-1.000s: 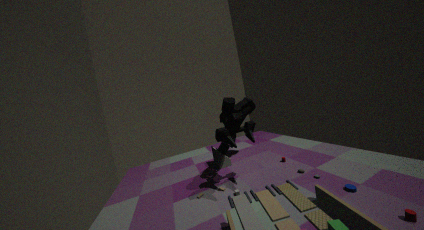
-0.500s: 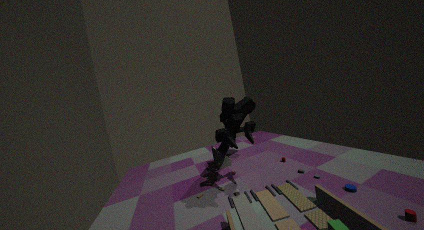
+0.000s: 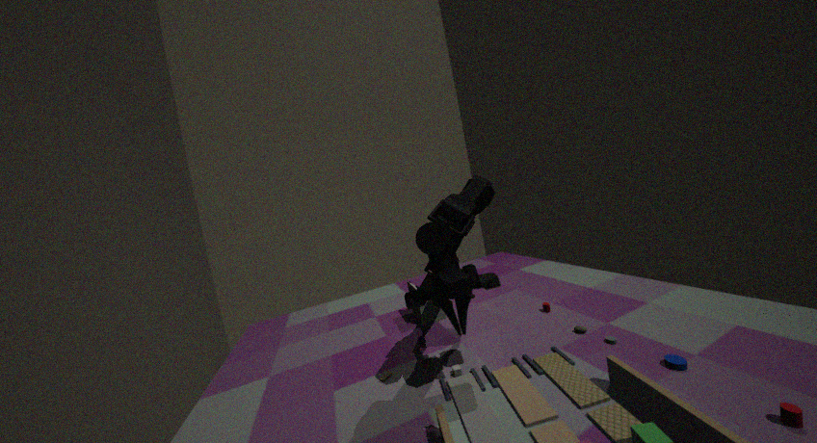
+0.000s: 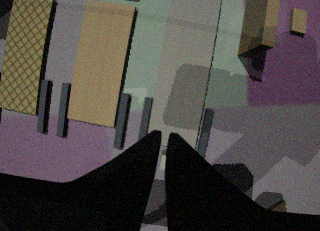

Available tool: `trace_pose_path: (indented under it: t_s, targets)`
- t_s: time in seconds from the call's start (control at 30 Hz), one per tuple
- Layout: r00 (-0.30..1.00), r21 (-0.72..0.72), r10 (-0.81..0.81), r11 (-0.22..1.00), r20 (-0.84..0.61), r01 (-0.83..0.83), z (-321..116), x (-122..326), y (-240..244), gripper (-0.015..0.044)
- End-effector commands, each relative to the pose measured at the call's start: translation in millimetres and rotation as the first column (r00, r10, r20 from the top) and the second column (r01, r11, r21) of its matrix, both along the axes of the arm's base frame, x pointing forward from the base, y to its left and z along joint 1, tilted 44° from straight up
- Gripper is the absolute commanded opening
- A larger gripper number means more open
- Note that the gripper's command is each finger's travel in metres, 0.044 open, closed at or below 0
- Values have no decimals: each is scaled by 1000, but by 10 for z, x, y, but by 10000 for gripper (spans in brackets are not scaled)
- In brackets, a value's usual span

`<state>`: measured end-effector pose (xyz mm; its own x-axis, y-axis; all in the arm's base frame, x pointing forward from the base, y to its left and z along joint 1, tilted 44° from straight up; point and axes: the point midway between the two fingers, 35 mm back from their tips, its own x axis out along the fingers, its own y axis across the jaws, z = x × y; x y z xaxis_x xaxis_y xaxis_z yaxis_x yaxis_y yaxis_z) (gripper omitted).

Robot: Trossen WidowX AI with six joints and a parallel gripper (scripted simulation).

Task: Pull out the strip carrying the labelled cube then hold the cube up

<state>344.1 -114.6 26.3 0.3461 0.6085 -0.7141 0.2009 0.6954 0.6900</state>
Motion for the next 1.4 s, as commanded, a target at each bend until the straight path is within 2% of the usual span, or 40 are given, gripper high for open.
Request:
trace_pose_path:
  t_s: [0.0, 1.37]
  targets:
    - [973, 56, 162, 986, -166, -155, -274, -5, 136, 0]
    - [964, 69, 188, 982, -189, -178, -726, 75, 512, 0]
